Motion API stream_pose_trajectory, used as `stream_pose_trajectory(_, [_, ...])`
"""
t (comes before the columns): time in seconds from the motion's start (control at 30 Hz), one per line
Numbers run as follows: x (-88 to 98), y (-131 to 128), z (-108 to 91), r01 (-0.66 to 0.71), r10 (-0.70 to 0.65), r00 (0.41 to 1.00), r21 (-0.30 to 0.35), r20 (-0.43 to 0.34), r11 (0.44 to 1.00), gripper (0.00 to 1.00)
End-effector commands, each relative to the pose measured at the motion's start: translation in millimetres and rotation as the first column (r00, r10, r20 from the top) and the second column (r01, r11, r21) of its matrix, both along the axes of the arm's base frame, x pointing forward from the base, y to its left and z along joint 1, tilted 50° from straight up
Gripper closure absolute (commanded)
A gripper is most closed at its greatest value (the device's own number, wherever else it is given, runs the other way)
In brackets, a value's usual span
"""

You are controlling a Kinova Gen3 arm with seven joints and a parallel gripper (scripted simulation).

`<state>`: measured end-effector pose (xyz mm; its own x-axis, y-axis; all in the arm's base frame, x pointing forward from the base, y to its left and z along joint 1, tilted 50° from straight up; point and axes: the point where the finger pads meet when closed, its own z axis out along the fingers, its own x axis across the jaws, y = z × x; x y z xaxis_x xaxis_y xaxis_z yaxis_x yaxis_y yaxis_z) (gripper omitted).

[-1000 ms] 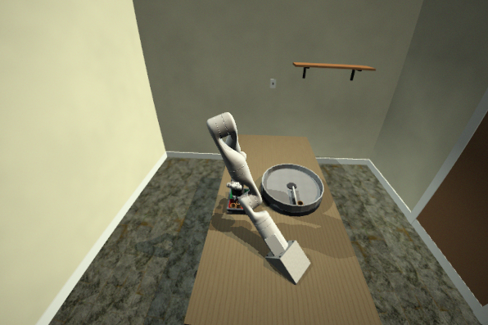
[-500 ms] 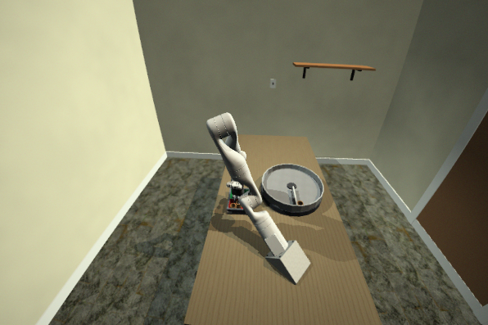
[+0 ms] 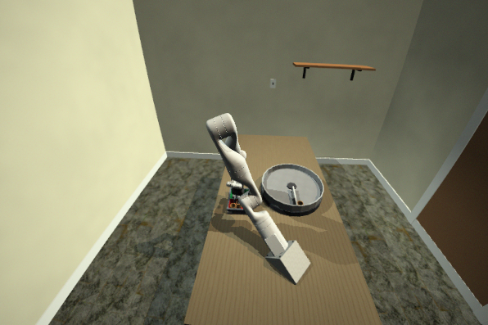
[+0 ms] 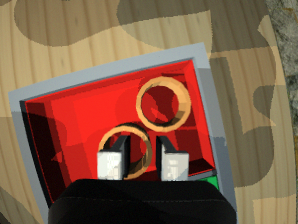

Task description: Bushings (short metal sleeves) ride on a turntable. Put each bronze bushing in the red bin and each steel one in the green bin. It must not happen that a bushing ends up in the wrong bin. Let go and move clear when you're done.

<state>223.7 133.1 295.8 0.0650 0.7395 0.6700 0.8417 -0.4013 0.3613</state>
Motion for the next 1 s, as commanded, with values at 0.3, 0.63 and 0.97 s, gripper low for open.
stream_pose_trajectory(0.3, [-1.0,-2.5,3.7,0.003,-0.003,1.000,0.002,0.004,1.000,0.53])
stream_pose_trajectory(0.63, [-2.3,-3.7,5.1,0.003,-0.003,1.000,0.002,0.004,1.000,0.53])
stream_pose_trajectory(0.97, [-3.9,-5.4,7.1,0.003,-0.003,1.000,0.002,0.004,1.000,0.53])
